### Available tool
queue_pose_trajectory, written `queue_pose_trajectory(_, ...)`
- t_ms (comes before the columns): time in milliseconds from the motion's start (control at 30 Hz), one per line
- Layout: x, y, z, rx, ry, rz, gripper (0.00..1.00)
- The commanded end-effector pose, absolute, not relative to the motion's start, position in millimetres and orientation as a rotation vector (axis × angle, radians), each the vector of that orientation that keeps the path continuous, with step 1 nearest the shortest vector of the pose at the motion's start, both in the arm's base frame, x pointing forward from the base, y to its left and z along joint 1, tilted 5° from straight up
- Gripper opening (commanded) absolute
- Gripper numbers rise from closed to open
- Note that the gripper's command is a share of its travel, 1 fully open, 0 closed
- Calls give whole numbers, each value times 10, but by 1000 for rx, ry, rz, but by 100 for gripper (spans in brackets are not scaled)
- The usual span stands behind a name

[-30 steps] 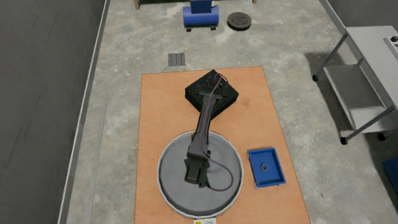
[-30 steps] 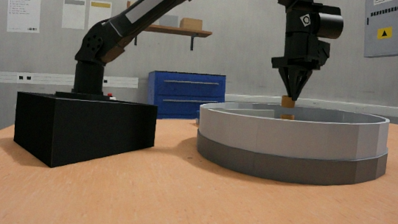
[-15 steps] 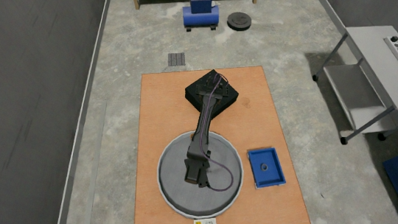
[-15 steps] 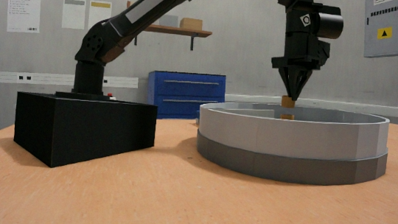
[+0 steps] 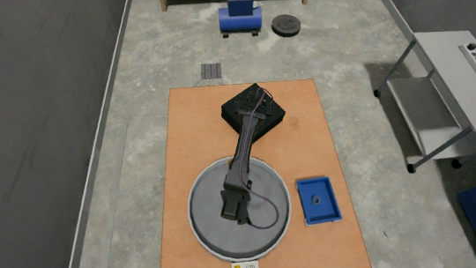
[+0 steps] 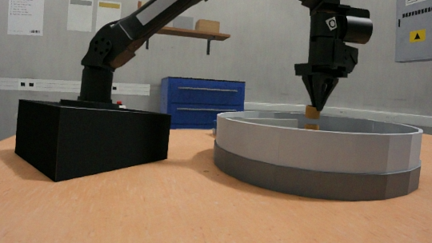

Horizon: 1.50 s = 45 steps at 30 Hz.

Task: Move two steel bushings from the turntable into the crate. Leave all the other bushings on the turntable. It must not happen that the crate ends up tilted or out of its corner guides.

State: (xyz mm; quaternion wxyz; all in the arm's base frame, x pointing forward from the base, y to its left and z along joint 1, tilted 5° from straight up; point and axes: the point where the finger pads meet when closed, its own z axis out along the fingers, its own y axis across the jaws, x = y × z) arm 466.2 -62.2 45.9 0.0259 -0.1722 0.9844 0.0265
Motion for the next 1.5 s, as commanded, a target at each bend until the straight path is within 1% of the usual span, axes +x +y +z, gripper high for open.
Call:
queue_pose_trajectory(0, 4697, -567, 550, -535, 3006, 57, 0)
queue_pose_trajectory(1467, 4691, -591, 527, -528, 3007, 56, 0)
